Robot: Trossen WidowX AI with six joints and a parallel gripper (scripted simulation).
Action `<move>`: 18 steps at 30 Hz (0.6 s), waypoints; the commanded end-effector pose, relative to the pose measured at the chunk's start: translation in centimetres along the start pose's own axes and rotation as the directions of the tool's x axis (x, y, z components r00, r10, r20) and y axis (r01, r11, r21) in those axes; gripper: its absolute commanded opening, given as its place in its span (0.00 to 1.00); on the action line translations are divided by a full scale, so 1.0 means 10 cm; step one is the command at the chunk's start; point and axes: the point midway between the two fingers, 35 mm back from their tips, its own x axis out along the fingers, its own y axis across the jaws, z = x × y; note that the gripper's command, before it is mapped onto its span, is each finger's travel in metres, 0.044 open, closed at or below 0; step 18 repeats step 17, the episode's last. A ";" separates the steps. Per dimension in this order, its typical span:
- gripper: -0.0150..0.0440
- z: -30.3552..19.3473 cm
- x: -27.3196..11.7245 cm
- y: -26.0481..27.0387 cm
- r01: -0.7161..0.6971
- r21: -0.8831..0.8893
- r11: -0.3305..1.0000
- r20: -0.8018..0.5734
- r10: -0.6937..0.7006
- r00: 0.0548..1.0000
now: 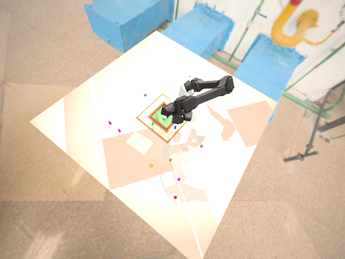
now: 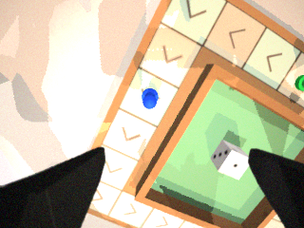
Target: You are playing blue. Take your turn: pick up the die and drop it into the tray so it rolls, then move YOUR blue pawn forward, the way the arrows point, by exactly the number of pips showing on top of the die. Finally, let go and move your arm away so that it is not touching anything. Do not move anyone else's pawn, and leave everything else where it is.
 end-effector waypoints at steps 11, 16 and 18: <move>1.00 -1.05 -0.55 -0.35 0.019 0.321 0.947 -0.008 -0.018 1.000; 1.00 -1.05 -0.55 -0.35 0.019 0.321 0.947 -0.008 -0.018 1.000; 1.00 -1.05 -0.55 -0.35 0.019 0.321 0.947 -0.008 -0.018 1.000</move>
